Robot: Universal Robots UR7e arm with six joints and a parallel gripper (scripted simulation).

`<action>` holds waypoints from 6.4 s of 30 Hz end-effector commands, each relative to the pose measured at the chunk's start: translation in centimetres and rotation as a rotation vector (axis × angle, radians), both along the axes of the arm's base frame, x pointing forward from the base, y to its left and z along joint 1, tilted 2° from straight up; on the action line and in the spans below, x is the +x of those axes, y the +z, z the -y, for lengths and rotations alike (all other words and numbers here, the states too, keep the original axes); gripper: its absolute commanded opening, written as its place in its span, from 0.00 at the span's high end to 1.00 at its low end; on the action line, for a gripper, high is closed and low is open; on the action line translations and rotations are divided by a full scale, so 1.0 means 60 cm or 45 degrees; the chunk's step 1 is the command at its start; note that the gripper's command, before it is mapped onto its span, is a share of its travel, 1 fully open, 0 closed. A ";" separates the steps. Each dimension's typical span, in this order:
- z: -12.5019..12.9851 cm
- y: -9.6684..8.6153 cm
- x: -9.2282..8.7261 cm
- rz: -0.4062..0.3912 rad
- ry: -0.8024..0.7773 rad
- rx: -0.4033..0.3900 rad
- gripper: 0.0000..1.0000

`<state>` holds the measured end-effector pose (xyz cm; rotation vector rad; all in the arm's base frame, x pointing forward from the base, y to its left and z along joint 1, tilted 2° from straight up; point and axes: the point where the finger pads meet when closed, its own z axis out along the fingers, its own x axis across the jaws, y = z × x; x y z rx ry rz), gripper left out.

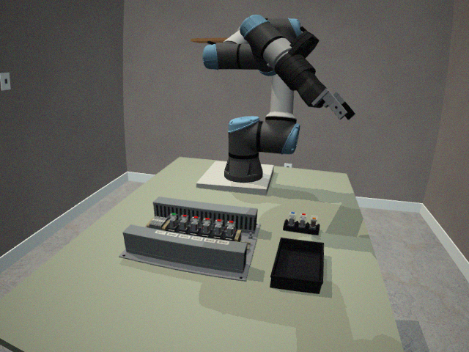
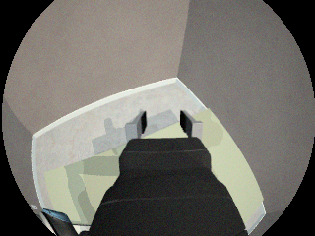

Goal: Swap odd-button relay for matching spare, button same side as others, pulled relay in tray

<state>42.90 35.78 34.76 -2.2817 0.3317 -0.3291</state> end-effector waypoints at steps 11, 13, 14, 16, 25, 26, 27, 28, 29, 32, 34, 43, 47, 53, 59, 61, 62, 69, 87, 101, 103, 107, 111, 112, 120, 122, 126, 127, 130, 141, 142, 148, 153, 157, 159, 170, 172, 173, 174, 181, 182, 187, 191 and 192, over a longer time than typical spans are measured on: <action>0.000 0.001 0.000 0.002 0.000 0.001 0.00; 0.000 0.001 0.000 0.002 0.000 0.001 0.00; 0.000 0.001 0.000 0.002 0.000 0.001 0.00; 0.000 0.001 0.000 0.002 0.000 0.001 0.00; 0.000 0.001 0.000 0.002 0.000 0.001 0.00; 0.000 0.001 0.000 0.002 0.000 0.001 0.00; 0.000 0.001 0.000 0.002 0.000 0.001 0.00; 0.000 0.001 0.000 0.002 0.000 0.001 0.00; 0.000 0.001 0.000 0.002 0.000 0.001 0.00; 0.000 0.001 0.000 0.002 0.000 0.001 0.00; 0.000 0.001 0.000 0.002 0.000 0.001 0.00; 0.075 0.067 0.006 0.002 0.000 0.001 0.00; 0.075 0.067 0.006 0.002 0.000 0.001 0.00; 0.103 0.093 0.008 0.004 -0.002 0.001 0.00; 0.147 0.132 0.011 0.002 0.000 0.000 0.00; 0.147 0.132 0.011 0.002 0.000 0.000 0.00; 0.147 0.132 0.011 0.002 0.000 0.000 0.00; 0.161 0.145 0.013 0.004 -0.004 0.000 0.00; 0.249 0.222 0.019 0.003 -0.003 0.000 0.00; 0.293 0.261 0.023 0.002 0.000 0.000 0.00; 0.307 0.273 0.024 0.004 -0.004 -0.001 0.00; 0.367 0.326 0.028 0.002 0.000 0.000 0.00; 0.367 0.326 0.028 0.002 0.000 0.000 0.00; 0.367 0.326 0.028 0.002 0.000 0.000 0.00; 0.380 0.338 0.029 0.003 -0.003 -0.001 0.00; 0.410 0.364 0.031 0.002 -0.002 -0.001 0.00; 0.440 0.390 0.033 0.002 0.000 0.000 0.00; 0.440 0.390 0.033 0.002 0.000 0.000 0.00; 0.440 0.390 0.033 0.002 0.000 0.000 0.00; 0.513 0.454 0.038 0.002 0.000 0.000 0.00; 0.513 0.454 0.038 0.002 0.000 0.000 0.00; 0.513 0.454 0.038 0.002 0.000 0.000 0.00; 0.513 0.454 0.038 0.002 0.000 0.000 0.00; 0.521 0.461 0.039 0.002 -0.001 -0.001 0.00; 0.523 0.463 0.039 0.001 0.000 -0.001 0.00; 0.523 0.463 0.039 0.001 0.000 -0.001 0.00; 0.519 0.459 0.039 0.001 0.000 -0.001 0.00; 0.517 0.458 0.038 0.001 0.000 -0.001 0.00; 0.515 0.456 0.038 0.001 0.000 -0.001 0.00; 0.513 0.454 0.038 0.001 0.000 -0.001 0.00; 0.513 0.454 0.038 0.001 0.000 -0.001 0.00; 0.513 0.454 0.038 0.001 0.000 -0.001 0.00; 0.509 0.450 0.038 0.001 0.000 -0.001 0.00; 0.508 0.449 0.038 0.001 0.000 -0.001 0.00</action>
